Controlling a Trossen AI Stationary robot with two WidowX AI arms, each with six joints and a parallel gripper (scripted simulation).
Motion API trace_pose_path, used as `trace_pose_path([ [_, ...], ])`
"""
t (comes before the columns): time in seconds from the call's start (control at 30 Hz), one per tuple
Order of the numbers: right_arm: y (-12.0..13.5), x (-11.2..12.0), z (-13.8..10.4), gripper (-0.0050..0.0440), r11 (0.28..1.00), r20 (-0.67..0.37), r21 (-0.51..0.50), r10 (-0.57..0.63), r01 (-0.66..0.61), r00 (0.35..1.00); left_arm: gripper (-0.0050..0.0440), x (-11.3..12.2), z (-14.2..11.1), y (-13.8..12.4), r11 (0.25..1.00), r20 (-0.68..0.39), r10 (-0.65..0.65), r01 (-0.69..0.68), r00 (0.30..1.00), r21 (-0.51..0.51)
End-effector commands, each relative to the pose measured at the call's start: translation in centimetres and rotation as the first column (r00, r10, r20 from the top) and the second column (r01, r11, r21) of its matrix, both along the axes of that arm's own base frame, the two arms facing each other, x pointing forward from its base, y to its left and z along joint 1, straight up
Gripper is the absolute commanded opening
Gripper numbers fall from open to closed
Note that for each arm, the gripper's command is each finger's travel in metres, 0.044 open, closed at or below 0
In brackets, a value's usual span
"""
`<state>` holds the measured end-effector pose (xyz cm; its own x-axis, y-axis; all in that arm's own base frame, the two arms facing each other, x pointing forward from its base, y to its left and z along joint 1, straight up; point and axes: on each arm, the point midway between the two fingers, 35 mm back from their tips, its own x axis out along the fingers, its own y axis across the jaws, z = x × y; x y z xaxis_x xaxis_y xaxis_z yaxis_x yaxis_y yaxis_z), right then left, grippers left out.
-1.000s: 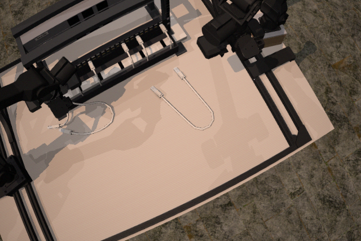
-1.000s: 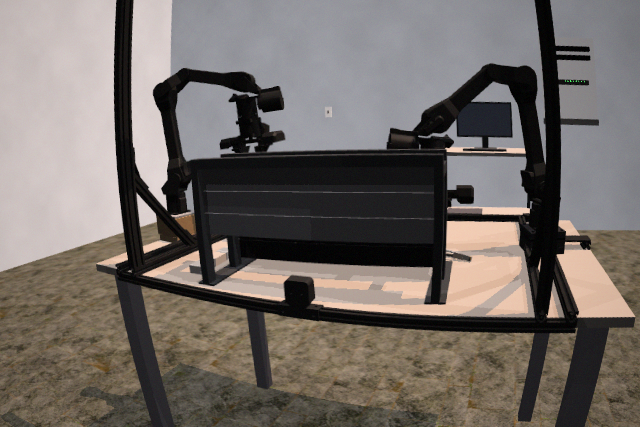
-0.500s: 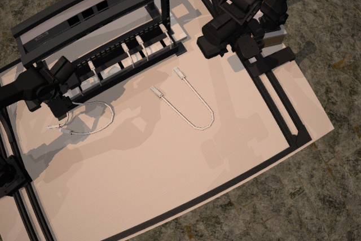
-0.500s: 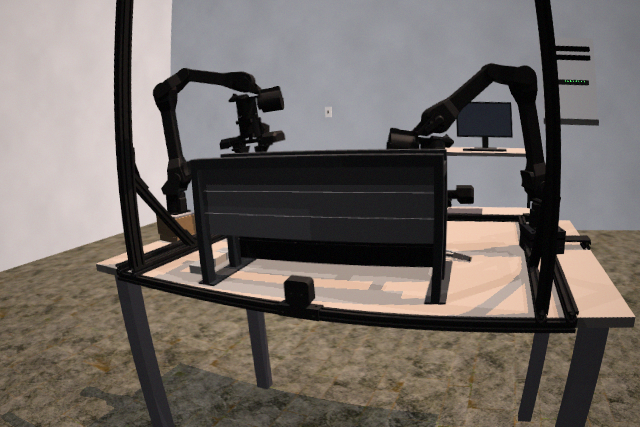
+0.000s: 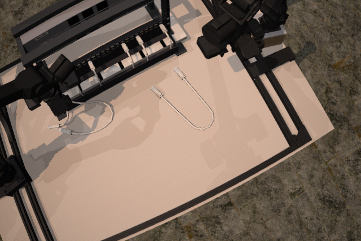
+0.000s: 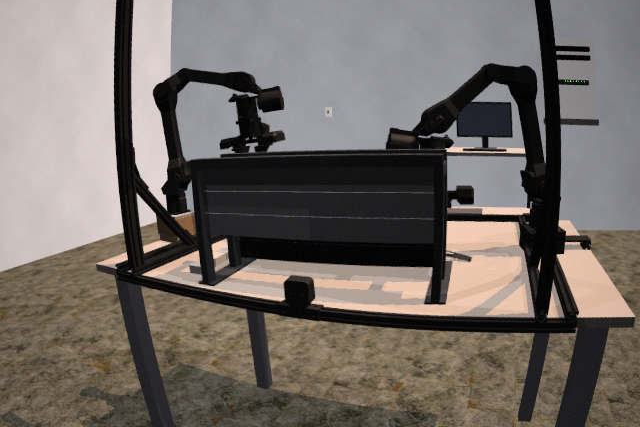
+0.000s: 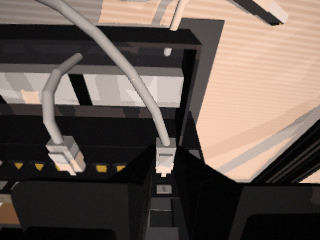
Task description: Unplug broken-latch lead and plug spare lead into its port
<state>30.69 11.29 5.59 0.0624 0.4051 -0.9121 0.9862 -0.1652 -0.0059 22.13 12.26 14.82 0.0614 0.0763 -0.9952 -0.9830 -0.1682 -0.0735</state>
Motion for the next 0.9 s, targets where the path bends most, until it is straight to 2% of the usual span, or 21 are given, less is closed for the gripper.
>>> trace_pose_path([
  [0.0, 0.56, 0.11, 0.10, 0.0054, 1.000, 0.008, 0.013, 0.011, -0.011, 1.000, 0.0176, 0.00, 0.00, 0.00, 1.000, 0.000, 0.000, 0.000, 1.000, 0.000],
  [0.13, 0.56, 0.11, 0.10, 0.0054, 1.000, 0.008, 0.013, 0.011, -0.011, 1.000, 0.0176, 0.00, 0.00, 0.00, 1.000, 0.000, 0.000, 0.000, 1.000, 0.000],
  [0.17, 0.06, 0.01, 0.00, 0.0176, 1.000, 0.000, -0.001, 0.002, -0.002, 1.000, 0.0176, 0.00, 0.00, 0.00, 1.000, 0.000, 0.000, 0.000, 1.000, 0.000],
  [0.87, 0.09, 0.05, 0.01, 0.0176, 1.000, 0.003, 0.000, 0.002, -0.002, 1.000, 0.0176, 0.00, 0.00, 0.00, 1.000, 0.000, 0.000, 0.000, 1.000, 0.000],
])
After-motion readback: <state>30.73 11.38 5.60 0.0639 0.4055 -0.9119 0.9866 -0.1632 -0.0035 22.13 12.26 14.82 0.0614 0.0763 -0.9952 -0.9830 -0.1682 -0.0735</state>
